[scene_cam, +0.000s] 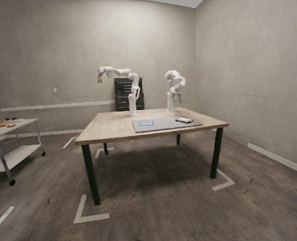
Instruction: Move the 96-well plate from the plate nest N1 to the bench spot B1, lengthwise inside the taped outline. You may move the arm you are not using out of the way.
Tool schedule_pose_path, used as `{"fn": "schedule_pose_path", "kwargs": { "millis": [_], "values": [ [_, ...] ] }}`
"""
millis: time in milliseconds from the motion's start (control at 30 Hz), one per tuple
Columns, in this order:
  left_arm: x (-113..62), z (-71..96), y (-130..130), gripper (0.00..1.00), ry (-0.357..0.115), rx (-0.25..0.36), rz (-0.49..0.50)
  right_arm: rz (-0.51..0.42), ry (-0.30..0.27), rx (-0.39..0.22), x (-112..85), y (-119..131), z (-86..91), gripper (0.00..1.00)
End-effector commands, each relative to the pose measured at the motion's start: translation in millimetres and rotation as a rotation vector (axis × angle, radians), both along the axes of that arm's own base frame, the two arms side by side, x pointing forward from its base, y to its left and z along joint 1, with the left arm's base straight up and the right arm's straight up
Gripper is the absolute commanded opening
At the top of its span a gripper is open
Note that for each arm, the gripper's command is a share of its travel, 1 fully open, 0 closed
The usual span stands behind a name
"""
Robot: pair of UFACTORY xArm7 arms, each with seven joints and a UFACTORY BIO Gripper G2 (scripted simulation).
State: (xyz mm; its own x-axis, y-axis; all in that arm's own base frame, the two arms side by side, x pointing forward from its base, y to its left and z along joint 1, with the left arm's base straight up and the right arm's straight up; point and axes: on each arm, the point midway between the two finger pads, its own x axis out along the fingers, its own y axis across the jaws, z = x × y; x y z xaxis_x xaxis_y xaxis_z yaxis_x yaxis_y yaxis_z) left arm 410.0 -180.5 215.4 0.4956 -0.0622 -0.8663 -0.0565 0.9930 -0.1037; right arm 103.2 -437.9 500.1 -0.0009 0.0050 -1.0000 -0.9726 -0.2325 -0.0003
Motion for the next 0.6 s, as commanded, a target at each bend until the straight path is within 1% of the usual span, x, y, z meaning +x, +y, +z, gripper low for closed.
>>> {"fn": "schedule_pose_path", "kwargs": {
  "millis": [0,33,67,133,200,233,300,367,400,433,533,567],
  "values": [
    [9.1,-0.2,6.3,0.37,-0.054,-0.003,0.017,0.000,-0.001,-0.004,0.0,0.0,1.8,1.00],
    [12.7,-0.5,9.8,0.37,-0.086,-0.003,0.027,0.000,-0.001,-0.004,0.0,0.0,1.8,1.00],
    [16.3,-0.7,13.3,0.37,-0.101,-0.003,0.032,0.000,-0.001,-0.004,0.0,0.0,1.8,1.00],
    [20.6,-1.0,17.4,0.37,-0.101,-0.003,0.032,0.000,-0.001,-0.004,0.0,0.0,1.8,1.00],
    [27.6,-0.8,24.6,0.37,-0.165,-0.001,0.049,0.000,-0.001,-0.004,0.0,0.0,1.8,1.00],
    [31.1,-0.7,28.2,0.37,-0.180,-0.001,0.053,0.000,-0.001,-0.004,0.0,0.0,1.8,1.00],
    [35.2,-0.5,32.5,0.37,-0.180,-0.001,0.053,0.000,-0.001,-0.004,0.0,0.0,1.8,1.00],
    [41.8,0.3,39.9,0.37,-0.245,0.003,0.066,0.000,-0.001,-0.004,0.0,0.0,1.8,1.00],
    [45.2,0.8,43.6,0.37,-0.260,0.003,0.070,0.000,-0.001,-0.004,0.0,0.0,1.8,1.00],
    [48.5,1.3,47.3,0.37,-0.260,0.003,0.070,0.000,-0.001,-0.004,0.0,0.0,1.8,1.00],
    [49.0,1.3,47.9,0.37,-0.260,0.003,0.070,0.000,-0.001,-0.004,0.0,0.0,1.8,1.00],
    [52.2,2.1,51.7,0.37,-0.293,0.006,0.075,0.000,-0.001,-0.004,0.0,0.0,1.8,1.00]
  ]
}}
